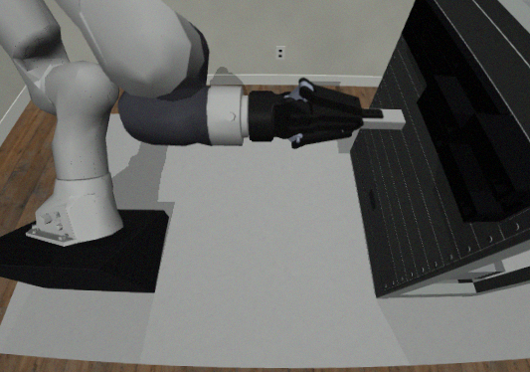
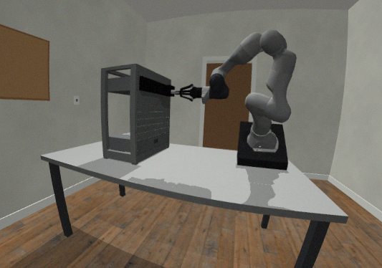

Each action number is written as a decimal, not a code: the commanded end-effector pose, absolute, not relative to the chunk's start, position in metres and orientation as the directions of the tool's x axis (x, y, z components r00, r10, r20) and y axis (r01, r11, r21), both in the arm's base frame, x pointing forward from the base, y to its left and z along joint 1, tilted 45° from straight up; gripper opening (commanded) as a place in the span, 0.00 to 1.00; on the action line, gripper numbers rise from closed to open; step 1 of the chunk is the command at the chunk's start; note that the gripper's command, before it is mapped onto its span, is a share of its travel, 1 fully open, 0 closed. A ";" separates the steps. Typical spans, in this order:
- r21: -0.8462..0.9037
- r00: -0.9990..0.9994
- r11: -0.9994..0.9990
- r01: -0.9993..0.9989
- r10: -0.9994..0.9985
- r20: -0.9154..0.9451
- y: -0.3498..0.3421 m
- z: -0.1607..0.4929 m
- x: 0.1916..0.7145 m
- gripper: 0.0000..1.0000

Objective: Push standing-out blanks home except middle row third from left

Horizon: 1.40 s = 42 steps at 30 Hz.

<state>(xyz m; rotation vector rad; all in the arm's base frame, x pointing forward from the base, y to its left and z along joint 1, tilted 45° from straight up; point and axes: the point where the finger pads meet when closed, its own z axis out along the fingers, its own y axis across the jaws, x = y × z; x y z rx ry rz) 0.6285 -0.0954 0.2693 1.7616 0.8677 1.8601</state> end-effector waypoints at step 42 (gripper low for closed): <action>0.701 -0.091 -0.706 0.099 0.696 0.713 -0.093 0.270 0.667 0.00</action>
